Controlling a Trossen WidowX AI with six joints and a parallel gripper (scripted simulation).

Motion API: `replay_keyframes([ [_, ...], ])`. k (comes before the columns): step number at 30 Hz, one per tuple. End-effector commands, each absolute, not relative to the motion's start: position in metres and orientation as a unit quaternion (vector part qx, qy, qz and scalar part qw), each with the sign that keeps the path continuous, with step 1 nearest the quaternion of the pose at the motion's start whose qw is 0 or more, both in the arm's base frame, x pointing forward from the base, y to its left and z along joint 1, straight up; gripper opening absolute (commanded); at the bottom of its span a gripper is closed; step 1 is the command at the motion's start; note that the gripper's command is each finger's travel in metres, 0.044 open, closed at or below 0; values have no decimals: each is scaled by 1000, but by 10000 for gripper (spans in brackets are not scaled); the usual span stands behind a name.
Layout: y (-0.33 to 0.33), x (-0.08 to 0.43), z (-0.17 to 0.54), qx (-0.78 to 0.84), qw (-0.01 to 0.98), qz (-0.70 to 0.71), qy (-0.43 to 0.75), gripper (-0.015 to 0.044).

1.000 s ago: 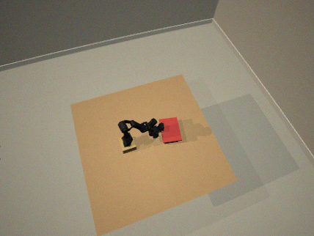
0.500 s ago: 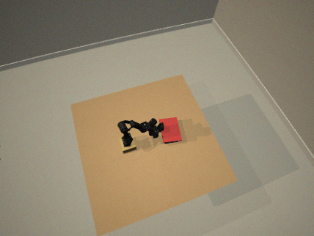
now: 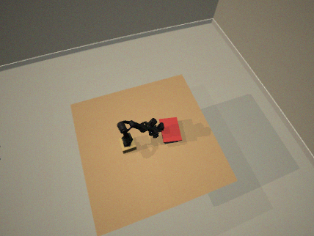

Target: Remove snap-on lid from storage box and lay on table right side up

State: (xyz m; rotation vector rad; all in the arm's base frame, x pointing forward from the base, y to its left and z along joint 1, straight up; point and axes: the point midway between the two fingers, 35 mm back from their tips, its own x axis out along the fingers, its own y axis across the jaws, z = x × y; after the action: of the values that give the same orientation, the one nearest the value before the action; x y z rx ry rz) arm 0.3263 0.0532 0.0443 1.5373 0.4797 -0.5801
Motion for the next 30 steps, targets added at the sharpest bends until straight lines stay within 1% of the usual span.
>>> replay_keyframes([
  [1,53,326,45,678,656,-256,211,0],
  [30,53,326,51,678,656,-256,211,0],
])
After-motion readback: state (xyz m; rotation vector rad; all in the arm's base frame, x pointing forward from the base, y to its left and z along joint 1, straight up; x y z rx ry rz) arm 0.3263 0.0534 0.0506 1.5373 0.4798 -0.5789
